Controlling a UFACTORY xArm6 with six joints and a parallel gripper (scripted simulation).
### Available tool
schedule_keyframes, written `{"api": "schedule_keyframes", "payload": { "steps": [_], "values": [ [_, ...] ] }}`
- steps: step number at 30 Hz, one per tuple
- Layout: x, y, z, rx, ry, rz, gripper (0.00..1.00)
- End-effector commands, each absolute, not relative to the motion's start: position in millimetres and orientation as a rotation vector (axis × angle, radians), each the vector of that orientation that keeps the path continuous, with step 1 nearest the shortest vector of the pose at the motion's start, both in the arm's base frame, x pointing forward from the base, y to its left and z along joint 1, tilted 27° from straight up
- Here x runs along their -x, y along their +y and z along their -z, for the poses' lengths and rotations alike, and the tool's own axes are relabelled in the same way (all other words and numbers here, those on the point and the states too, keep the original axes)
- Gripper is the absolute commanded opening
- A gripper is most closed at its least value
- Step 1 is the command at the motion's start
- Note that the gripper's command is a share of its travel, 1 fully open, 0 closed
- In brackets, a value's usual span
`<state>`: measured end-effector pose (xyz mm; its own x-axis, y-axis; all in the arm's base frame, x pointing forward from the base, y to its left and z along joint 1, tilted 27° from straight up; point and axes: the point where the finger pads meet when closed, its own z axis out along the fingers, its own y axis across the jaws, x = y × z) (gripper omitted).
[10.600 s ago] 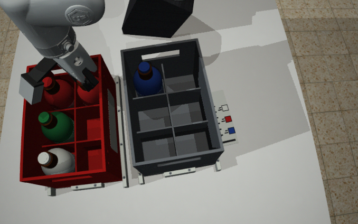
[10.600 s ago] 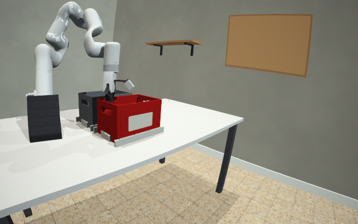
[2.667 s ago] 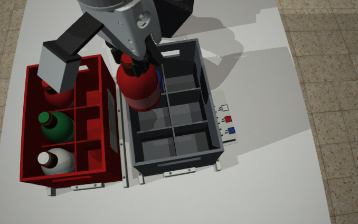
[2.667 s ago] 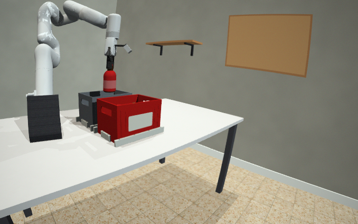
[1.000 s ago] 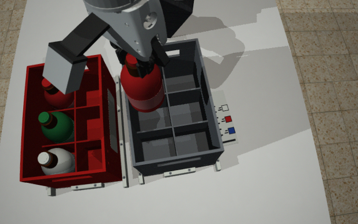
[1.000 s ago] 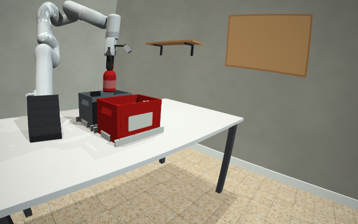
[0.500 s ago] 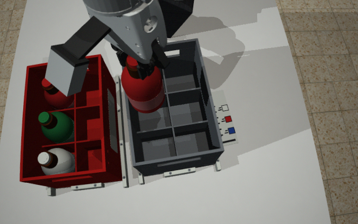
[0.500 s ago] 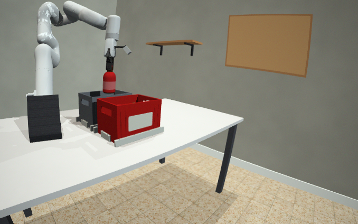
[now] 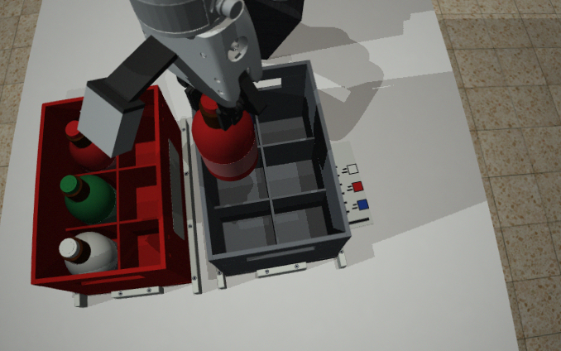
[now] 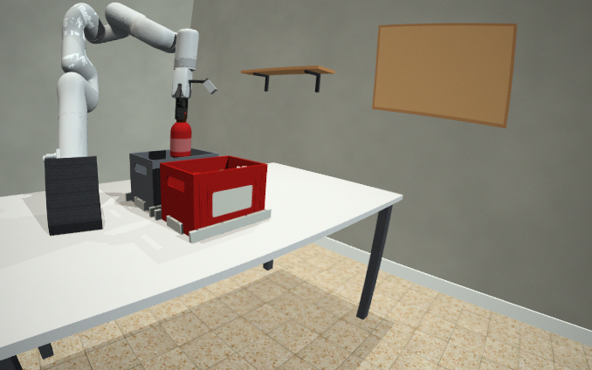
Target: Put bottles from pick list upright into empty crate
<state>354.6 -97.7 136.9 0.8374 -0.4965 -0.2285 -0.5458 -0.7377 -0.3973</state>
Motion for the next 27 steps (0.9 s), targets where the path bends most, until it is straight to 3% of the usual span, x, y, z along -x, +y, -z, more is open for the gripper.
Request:
{"api": "schedule_keyframes", "payload": {
  "steps": [1,27],
  "values": [
    [-356,-97,-135,2.562,0.771,-0.141,0.00],
    [-357,-87,-115,2.562,0.771,-0.141,0.00]
  ]
}}
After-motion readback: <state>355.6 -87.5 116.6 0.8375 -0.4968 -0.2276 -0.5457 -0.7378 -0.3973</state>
